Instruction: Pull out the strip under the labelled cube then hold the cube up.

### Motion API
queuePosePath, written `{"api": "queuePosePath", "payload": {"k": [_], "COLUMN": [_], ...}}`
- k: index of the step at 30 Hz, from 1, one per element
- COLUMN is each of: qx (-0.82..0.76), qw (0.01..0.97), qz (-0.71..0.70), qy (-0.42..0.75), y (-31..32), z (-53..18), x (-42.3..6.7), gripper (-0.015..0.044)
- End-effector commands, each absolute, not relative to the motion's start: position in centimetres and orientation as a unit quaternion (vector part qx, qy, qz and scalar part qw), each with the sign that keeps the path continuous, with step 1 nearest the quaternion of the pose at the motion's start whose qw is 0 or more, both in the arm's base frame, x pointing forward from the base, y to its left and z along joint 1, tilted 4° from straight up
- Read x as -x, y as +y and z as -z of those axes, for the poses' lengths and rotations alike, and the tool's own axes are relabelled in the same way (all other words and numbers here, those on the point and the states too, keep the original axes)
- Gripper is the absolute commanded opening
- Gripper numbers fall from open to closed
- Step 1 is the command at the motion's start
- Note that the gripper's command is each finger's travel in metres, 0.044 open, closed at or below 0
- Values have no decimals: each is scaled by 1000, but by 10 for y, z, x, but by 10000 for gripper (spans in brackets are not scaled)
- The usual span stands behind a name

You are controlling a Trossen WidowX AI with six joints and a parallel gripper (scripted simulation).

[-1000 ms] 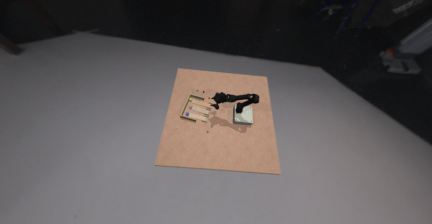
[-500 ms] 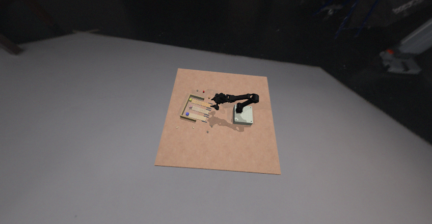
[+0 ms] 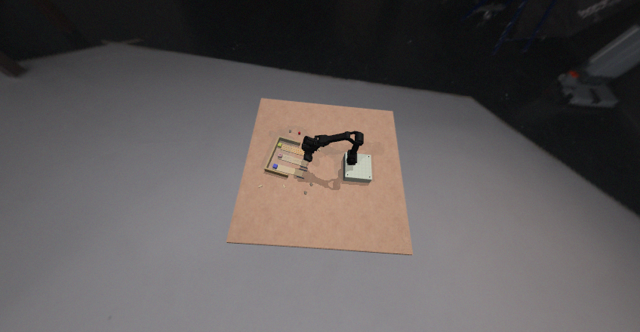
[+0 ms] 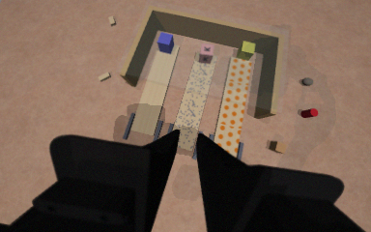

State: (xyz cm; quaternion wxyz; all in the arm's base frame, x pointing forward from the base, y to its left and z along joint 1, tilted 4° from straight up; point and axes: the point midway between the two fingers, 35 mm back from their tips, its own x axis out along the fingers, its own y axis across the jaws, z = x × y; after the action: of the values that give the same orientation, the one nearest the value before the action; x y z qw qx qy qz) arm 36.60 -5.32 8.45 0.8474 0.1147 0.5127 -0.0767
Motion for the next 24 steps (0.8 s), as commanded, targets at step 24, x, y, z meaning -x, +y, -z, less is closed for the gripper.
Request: {"api": "queuePosePath", "payload": {"k": [24], "qx": [-149], "qw": [693], "qz": [113], "qy": [697], "y": [-43], "z": [-3], "x": [-388], "gripper": [0]}}
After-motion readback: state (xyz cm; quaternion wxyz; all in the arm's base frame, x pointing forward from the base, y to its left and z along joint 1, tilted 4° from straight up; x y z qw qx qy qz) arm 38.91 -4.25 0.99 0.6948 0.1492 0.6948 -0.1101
